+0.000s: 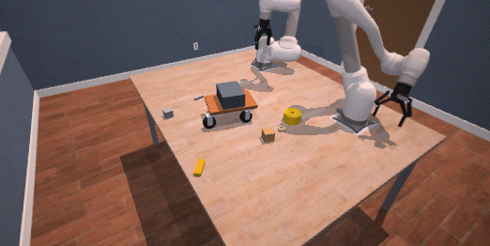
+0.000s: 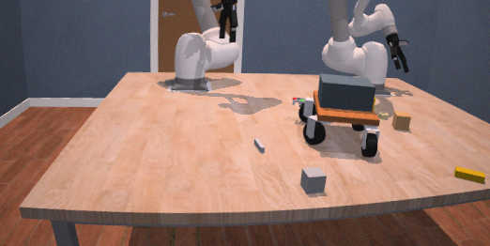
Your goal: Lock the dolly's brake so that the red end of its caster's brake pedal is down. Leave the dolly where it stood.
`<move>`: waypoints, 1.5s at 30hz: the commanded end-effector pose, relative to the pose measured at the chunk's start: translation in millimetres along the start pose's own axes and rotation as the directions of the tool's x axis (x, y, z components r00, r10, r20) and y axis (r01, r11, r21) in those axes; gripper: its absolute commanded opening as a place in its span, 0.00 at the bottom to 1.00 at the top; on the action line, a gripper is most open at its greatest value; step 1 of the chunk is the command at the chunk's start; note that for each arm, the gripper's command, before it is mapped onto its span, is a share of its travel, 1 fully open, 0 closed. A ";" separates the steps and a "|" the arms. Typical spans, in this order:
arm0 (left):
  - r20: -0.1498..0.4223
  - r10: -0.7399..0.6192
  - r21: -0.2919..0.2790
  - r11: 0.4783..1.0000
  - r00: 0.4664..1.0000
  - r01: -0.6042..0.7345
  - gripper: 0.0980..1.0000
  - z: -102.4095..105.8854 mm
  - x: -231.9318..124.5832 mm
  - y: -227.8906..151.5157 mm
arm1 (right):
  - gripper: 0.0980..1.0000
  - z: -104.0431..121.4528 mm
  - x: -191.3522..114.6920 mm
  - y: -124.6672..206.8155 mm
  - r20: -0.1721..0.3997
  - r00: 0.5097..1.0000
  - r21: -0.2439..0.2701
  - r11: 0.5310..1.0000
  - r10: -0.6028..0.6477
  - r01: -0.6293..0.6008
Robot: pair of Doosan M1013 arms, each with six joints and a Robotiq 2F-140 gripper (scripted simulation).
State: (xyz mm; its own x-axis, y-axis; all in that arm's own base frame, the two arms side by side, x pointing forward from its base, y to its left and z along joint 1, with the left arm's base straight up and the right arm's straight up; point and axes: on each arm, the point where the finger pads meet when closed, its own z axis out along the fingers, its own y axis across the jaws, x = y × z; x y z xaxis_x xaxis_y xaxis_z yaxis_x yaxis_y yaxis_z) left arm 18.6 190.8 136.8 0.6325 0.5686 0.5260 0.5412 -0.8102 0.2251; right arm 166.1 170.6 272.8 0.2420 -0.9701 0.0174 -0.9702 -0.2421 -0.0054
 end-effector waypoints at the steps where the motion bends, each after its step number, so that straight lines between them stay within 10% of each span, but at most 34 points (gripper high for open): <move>1: 0.000 0.000 0.000 1.000 1.000 0.000 1.00 -0.3 0.1 -0.2 | 1.00 -0.4 -0.2 -0.2 0.001 1.000 0.000 1.000 0.000 0.000; 45: 0.058 -0.099 -0.068 0.992 0.993 0.103 1.00 -5.5 -1.1 -2.9 | 1.00 -0.4 -0.2 -0.2 0.001 1.000 0.000 1.000 0.000 0.000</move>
State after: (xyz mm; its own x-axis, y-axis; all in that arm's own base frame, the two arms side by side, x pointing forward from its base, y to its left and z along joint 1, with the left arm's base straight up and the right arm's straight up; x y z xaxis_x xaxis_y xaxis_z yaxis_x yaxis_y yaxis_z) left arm 14.5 191.3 139.4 0.6108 0.6381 0.4688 0.5600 -0.7667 0.3140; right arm 166.1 170.6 272.8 0.2420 -0.9701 0.0174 -0.9702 -0.2421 -0.0054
